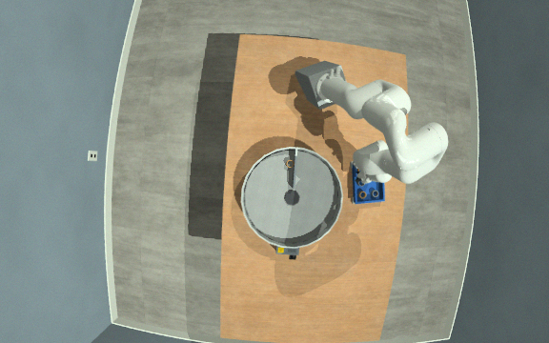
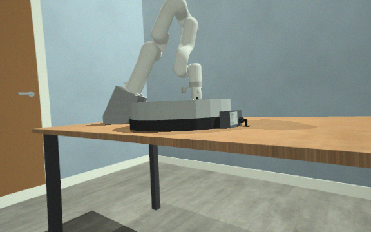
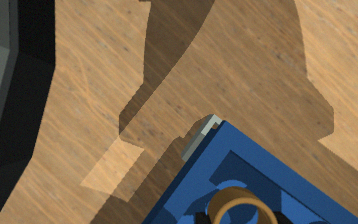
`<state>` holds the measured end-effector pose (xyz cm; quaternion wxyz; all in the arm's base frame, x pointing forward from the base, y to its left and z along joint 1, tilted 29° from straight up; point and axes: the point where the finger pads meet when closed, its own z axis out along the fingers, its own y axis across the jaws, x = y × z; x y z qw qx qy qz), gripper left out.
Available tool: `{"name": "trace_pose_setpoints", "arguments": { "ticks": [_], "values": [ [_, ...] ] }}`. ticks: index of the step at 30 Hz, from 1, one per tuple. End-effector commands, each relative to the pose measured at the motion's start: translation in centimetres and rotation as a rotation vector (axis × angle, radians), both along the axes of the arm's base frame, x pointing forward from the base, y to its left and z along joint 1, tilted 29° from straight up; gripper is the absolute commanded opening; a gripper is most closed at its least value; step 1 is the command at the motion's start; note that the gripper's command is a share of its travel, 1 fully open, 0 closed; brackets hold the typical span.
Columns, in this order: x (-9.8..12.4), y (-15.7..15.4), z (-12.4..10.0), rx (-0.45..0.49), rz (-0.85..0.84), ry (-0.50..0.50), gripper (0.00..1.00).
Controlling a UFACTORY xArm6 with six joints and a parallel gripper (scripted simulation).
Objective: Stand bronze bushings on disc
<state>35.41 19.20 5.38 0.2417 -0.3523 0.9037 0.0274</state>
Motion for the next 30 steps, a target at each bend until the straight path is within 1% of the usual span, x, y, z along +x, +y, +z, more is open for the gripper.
{"name": "trace_pose_setpoints", "arguments": {
  "ticks": [1,30],
  "values": [
    [-0.2,0.0,0.5,-0.017,-0.010,-0.012,0.00],
    [-1.2,-0.5,2.6,-0.016,-0.010,-0.012,0.00]
  ]
}}
